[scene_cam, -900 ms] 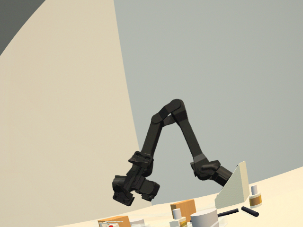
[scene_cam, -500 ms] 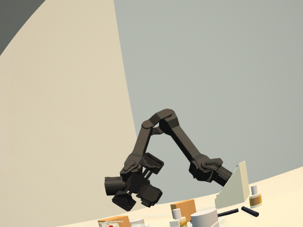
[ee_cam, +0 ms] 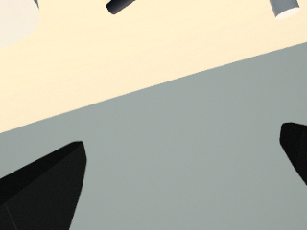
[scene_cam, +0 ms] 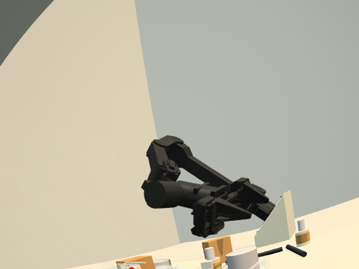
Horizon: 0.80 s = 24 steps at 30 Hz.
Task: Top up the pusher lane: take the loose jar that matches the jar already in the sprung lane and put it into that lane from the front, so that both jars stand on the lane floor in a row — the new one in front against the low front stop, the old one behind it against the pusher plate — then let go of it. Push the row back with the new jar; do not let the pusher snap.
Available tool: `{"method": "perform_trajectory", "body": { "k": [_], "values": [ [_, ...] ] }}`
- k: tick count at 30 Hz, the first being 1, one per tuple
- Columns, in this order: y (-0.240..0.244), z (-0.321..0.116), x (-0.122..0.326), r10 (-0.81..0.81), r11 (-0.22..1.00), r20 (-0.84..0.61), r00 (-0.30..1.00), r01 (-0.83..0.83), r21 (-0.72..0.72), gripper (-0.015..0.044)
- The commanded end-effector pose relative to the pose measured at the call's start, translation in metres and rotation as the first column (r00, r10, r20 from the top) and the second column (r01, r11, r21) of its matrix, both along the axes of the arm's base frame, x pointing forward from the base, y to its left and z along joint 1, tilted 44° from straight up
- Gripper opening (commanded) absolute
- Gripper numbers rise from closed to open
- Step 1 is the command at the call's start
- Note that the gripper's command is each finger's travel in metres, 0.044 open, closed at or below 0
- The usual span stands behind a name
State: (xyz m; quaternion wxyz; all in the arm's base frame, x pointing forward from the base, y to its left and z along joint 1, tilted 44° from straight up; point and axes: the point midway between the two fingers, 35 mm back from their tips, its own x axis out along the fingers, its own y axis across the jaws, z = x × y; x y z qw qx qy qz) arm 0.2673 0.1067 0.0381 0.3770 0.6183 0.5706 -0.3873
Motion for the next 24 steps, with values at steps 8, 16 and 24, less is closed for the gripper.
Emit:
{"method": "perform_trajectory", "body": {
  "k": [8,16,24],
  "values": [
    [0.038,-0.062,-0.071,0.702,0.493,-0.331,0.631,-0.766,-0.413,0.044],
    [0.052,-0.074,-0.098,0.754,-0.304,-0.656,0.028,-0.871,-0.386,0.044],
    [0.056,-0.074,-0.101,0.703,-0.439,-0.707,-0.075,-0.828,-0.349,0.044]
  ]
}}
